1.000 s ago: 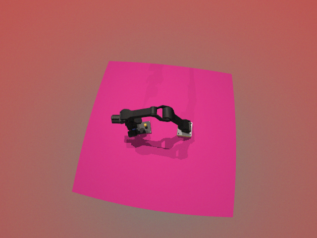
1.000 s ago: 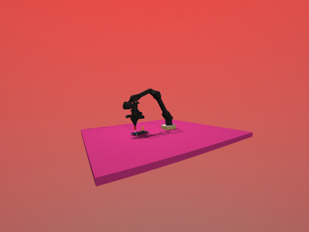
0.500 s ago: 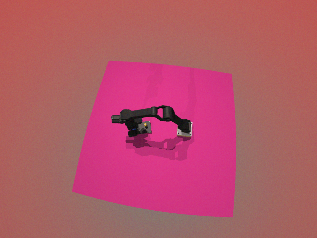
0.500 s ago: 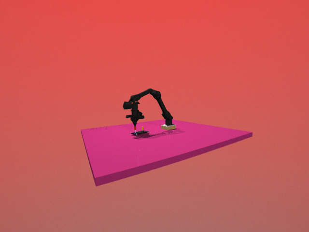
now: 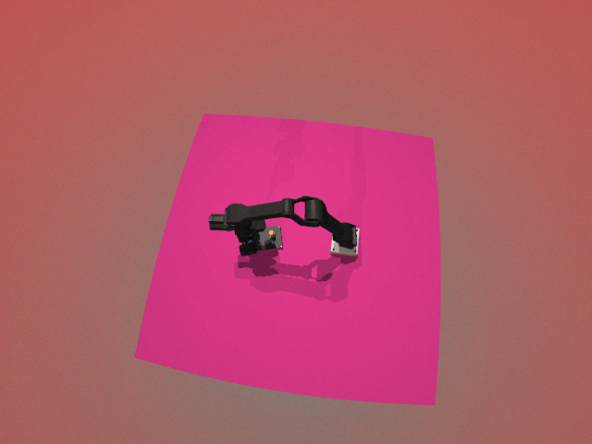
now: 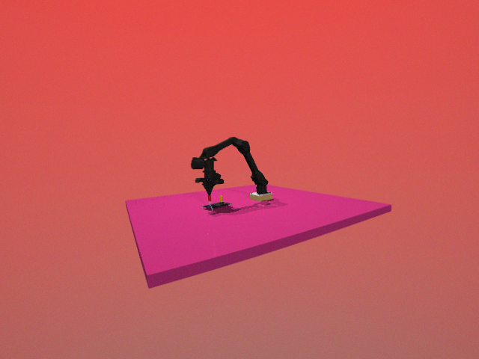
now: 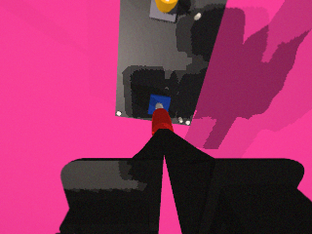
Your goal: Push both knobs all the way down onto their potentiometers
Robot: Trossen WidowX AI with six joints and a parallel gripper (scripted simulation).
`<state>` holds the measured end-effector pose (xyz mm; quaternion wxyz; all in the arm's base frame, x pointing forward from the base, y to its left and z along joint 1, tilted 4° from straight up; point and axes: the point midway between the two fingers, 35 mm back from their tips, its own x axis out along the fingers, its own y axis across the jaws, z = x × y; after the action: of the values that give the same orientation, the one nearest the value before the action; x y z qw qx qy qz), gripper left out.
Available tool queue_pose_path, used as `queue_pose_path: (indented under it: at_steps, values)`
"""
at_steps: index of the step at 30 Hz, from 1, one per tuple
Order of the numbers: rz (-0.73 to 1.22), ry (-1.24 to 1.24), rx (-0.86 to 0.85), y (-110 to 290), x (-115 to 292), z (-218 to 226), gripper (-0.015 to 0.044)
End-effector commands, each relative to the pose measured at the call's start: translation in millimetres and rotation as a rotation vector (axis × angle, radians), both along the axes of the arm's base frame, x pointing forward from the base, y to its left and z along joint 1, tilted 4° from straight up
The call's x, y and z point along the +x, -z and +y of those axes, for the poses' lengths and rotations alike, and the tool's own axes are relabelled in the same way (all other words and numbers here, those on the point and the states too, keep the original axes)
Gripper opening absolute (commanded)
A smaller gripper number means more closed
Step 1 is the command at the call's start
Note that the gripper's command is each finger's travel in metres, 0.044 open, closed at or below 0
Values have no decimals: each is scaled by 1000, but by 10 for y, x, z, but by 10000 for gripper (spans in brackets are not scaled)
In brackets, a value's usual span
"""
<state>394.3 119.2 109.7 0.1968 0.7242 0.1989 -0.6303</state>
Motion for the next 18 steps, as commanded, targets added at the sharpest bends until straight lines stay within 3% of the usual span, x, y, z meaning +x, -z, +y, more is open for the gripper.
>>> queue_pose_path:
  at_steps: [1, 18]
  values:
    - [22, 4, -9, 240, 48, 10, 0]
    - [22, 4, -9, 330, 57, 13, 0]
